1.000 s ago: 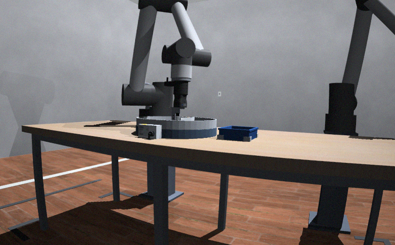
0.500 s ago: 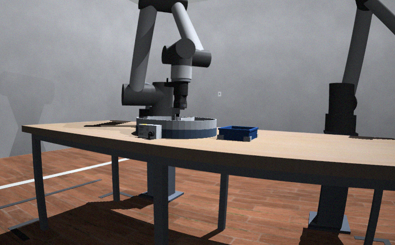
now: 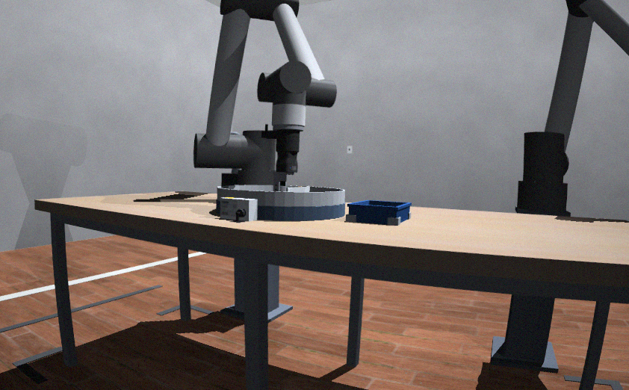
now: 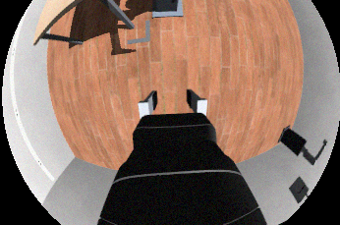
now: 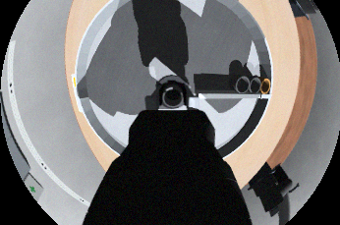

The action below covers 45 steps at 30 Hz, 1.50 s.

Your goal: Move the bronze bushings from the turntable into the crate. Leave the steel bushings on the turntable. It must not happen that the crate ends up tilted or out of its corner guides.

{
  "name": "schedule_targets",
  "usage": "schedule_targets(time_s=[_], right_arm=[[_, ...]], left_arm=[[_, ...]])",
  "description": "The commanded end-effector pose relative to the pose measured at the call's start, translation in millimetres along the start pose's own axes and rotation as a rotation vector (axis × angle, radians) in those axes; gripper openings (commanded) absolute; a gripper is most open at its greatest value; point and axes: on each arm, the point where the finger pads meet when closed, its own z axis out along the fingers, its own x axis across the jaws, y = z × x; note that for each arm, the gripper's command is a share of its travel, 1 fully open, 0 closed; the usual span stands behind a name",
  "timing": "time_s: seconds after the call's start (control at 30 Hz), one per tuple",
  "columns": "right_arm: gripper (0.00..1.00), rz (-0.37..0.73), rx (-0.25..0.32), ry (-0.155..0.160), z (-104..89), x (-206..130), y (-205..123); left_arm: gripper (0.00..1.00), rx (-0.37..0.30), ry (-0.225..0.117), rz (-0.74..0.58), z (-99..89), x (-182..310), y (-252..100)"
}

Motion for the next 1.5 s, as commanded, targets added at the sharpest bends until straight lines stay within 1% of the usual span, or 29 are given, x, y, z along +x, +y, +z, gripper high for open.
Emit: schedule_targets(time_s=[0.0,0.63,0.67,1.47], right_arm=[[0.00,0.000,-0.001,-0.001,-1.2,-0.5,0.5],[0.00,0.000,-0.001,-0.001,-1.2,-0.5,0.5],[0.78,0.000,-0.001,-0.001,-1.2,-0.5,0.5],[0.78,0.000,-0.001,-0.001,-1.2,-0.5,0.5]], left_arm=[[1.00,-0.001,0.000,0.000,-0.6,-0.1,0.4],[1.00,-0.001,0.000,0.000,-0.6,-0.1,0.4],[1.00,-0.001,0.000,0.000,-0.6,-0.1,0.4],[1.00,-0.001,0.000,0.000,-0.6,-0.1,0.4]])
